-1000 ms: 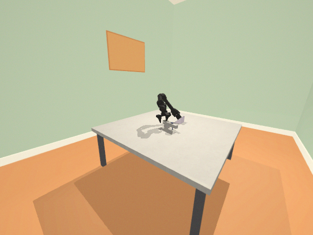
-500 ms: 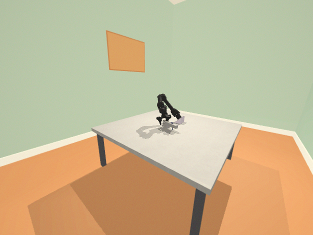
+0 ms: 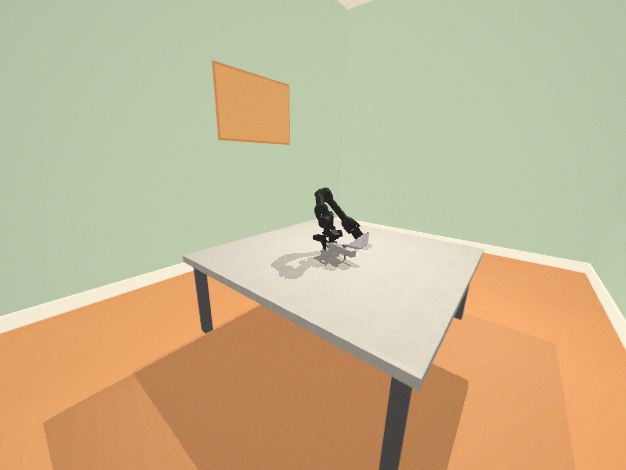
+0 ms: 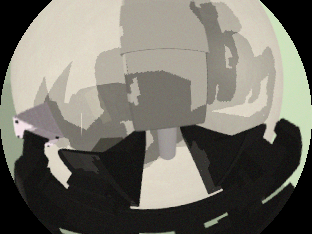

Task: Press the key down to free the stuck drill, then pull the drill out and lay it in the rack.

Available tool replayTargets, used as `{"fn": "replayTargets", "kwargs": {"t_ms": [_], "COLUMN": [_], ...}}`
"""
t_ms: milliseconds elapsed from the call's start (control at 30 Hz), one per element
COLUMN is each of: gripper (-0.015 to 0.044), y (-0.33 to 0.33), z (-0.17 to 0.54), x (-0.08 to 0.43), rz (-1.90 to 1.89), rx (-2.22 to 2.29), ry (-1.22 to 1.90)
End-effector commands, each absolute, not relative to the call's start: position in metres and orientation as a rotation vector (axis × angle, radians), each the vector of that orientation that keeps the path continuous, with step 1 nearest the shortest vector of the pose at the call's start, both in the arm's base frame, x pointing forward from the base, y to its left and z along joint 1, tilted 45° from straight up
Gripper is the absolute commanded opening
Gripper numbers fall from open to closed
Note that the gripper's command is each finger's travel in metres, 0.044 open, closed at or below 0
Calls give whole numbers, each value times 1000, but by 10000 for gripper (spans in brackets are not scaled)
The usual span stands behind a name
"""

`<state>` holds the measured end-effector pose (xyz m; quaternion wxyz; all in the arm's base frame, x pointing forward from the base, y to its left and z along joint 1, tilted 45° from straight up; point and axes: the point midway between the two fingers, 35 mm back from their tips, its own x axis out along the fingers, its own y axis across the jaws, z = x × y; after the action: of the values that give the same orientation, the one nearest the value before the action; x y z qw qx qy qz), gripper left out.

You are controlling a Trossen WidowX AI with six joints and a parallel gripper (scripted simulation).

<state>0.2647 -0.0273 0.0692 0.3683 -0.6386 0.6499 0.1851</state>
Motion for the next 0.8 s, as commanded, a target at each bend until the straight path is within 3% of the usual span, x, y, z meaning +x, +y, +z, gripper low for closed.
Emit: {"fn": "replayTargets", "kwargs": {"t_ms": [0, 100, 200, 767], "gripper": [99, 20, 0, 0], "y": [-27, -27, -27, -39], "z": [70, 70, 70, 80], "x": [265, 265, 265, 260], "rz": [474, 474, 474, 477], "rx": [-1639, -1639, -1639, -1647], "ry": [1668, 1668, 1668, 1673]}}
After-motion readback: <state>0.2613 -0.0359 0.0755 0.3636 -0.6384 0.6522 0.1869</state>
